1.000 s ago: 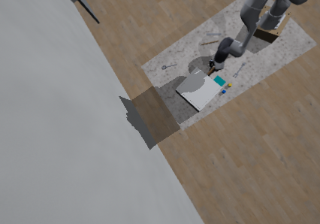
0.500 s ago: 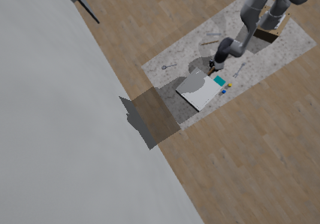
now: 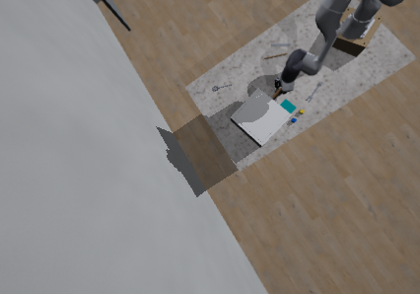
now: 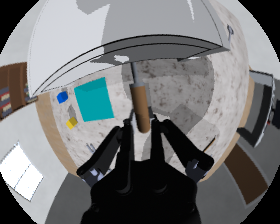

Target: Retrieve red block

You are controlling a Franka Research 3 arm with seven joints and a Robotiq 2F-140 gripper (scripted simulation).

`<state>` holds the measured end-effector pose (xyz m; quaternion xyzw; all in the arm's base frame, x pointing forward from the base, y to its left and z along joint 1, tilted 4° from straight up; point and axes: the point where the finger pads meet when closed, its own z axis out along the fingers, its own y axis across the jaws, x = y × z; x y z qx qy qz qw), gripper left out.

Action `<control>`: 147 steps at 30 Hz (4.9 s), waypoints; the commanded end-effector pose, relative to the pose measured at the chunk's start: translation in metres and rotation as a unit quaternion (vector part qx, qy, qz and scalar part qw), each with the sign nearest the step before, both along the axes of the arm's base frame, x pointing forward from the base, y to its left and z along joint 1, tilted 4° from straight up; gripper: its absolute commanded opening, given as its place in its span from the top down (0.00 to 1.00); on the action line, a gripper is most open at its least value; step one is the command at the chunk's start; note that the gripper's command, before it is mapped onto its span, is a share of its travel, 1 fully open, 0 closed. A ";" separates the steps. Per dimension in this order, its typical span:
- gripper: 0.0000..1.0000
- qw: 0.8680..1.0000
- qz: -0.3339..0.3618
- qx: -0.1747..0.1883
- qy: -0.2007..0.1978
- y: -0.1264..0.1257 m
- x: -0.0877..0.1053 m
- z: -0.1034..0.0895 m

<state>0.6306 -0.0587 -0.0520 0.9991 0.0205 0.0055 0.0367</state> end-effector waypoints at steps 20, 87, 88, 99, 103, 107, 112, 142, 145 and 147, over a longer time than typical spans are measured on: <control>1.00 1.000 0.005 0.000 -0.003 0.003 0.003 0.002; 1.00 1.000 0.003 0.000 -0.003 0.074 0.001 -0.003; 1.00 1.000 0.003 0.000 -0.003 0.074 0.001 -0.003; 1.00 1.000 0.003 0.000 -0.003 0.074 0.001 -0.003; 1.00 1.000 0.003 0.000 -0.003 0.074 0.001 -0.003; 1.00 1.000 0.003 0.000 -0.003 0.074 0.001 -0.003; 1.00 1.000 0.003 0.000 -0.003 0.074 0.000 -0.003; 1.00 1.000 0.002 0.000 -0.003 0.073 -0.014 -0.003; 1.00 1.000 0.002 0.000 -0.003 0.073 -0.018 -0.003; 1.00 1.000 0.002 0.000 -0.003 0.073 -0.021 -0.003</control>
